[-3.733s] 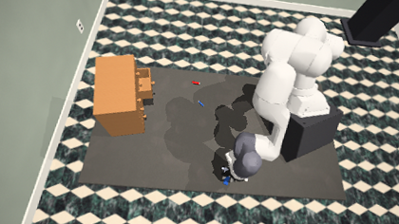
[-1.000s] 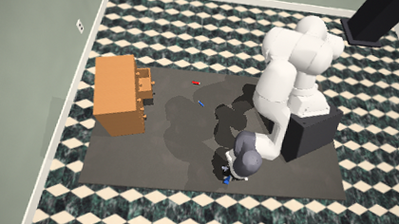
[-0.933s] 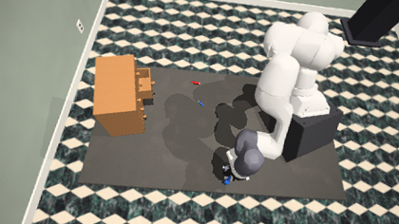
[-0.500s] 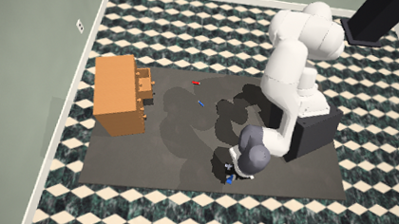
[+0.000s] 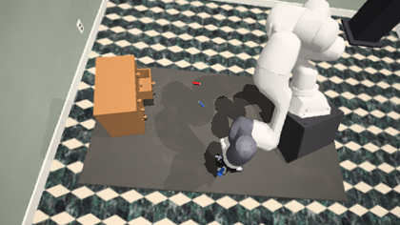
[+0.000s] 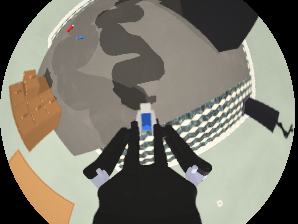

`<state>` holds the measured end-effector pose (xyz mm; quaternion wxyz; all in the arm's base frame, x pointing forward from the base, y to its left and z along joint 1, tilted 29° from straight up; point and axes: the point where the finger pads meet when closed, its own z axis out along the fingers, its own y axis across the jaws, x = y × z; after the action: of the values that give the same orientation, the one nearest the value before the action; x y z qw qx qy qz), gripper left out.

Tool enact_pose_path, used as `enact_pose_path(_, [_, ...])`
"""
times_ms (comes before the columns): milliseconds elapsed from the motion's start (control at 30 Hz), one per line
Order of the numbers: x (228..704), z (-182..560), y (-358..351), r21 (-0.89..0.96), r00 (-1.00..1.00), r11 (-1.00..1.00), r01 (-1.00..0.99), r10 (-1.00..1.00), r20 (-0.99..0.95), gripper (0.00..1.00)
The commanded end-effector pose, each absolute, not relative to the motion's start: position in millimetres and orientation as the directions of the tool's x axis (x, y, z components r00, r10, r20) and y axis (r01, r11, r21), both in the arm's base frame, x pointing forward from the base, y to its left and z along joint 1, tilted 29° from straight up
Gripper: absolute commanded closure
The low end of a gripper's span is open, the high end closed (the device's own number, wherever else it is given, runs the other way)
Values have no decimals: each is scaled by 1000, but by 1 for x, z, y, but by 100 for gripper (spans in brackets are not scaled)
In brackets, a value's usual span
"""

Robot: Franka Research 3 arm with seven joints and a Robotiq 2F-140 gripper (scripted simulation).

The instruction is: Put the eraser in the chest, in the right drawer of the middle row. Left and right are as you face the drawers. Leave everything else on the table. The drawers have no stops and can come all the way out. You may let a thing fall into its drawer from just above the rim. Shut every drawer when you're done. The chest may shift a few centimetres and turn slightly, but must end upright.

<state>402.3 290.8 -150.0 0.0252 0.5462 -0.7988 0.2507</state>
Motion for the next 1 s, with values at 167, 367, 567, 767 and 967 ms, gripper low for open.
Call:
enact_pose_path(167, [442, -125, 266, -401, -478, 351, -846, -834, 278, 80])
enact_pose_path(367, [467, -108, 248, -418, -527, 400, -815, -812, 252, 80])
enact_pose_path(567, [492, -89, 226, -436, -580, 452, -778, -784, 222, 80])
enact_pose_path(767, [516, -69, 201, -452, -634, 507, -734, -750, 189, 80])
enact_pose_path(967, [530, -57, 184, -460, -666, 540, -705, -726, 169, 80])
